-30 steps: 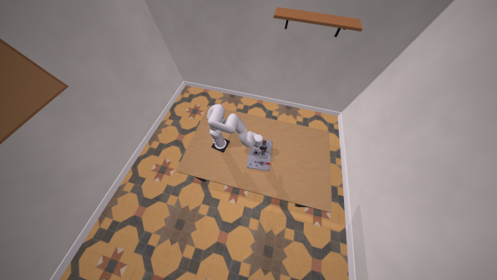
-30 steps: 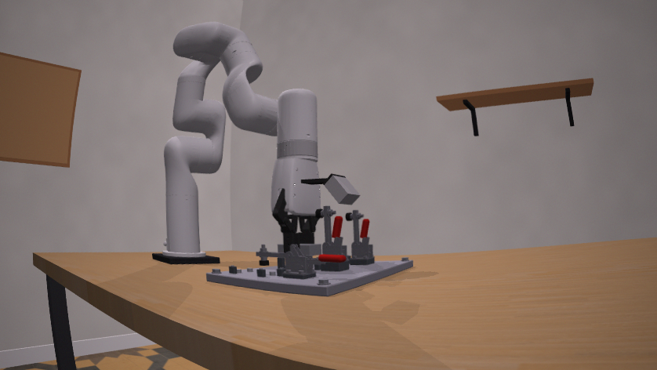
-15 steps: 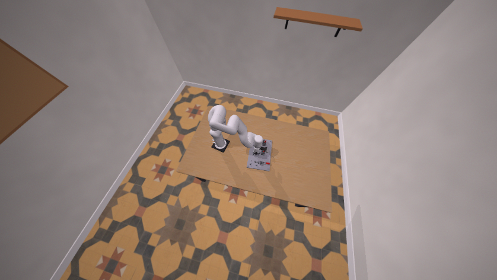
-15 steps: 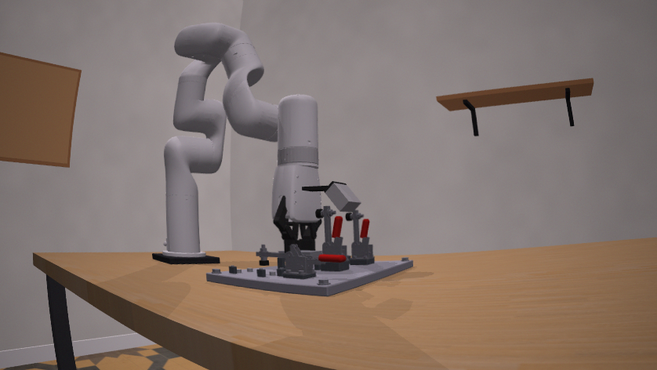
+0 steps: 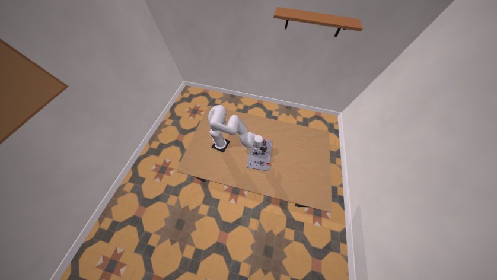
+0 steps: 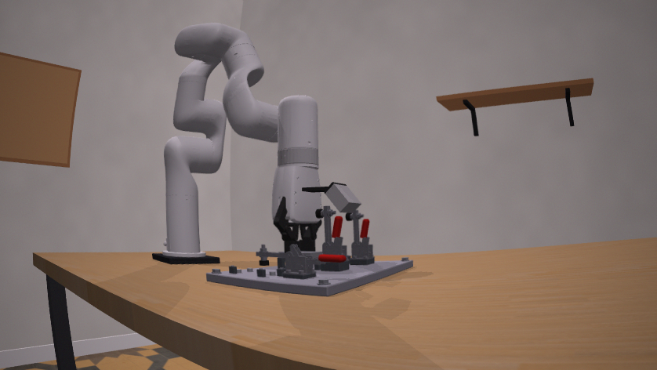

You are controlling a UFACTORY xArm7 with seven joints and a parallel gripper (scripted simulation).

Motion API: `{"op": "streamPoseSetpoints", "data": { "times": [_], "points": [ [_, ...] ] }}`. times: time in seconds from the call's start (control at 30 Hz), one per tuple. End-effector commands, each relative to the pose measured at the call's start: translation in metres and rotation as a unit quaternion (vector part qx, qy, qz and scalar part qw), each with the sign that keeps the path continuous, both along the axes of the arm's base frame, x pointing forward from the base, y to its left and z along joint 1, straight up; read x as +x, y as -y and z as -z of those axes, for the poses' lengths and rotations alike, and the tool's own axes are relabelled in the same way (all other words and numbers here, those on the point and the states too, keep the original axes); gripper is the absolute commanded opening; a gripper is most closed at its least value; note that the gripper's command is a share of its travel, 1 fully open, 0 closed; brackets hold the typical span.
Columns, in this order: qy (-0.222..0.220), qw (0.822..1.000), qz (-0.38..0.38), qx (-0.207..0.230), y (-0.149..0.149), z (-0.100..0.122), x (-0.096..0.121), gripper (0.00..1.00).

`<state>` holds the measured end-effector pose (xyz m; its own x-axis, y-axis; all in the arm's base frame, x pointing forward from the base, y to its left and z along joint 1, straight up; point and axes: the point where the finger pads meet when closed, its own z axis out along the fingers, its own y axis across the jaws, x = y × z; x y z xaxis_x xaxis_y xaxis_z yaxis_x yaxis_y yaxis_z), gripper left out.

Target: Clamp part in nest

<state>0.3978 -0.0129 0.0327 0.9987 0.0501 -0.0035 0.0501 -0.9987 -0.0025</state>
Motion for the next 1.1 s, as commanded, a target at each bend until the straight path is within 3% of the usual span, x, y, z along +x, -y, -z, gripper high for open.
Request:
{"op": "streamPoseSetpoints", "data": {
  "times": [0.0, 1.07],
  "points": [
    [0.002, 1.0, 0.0, 0.0, 0.0001, -0.0013, 0.0016, 0.0],
    [0.002, 1.0, 0.0, 0.0, 0.0011, 0.0024, 0.0016, 0.0]
  ]
}}
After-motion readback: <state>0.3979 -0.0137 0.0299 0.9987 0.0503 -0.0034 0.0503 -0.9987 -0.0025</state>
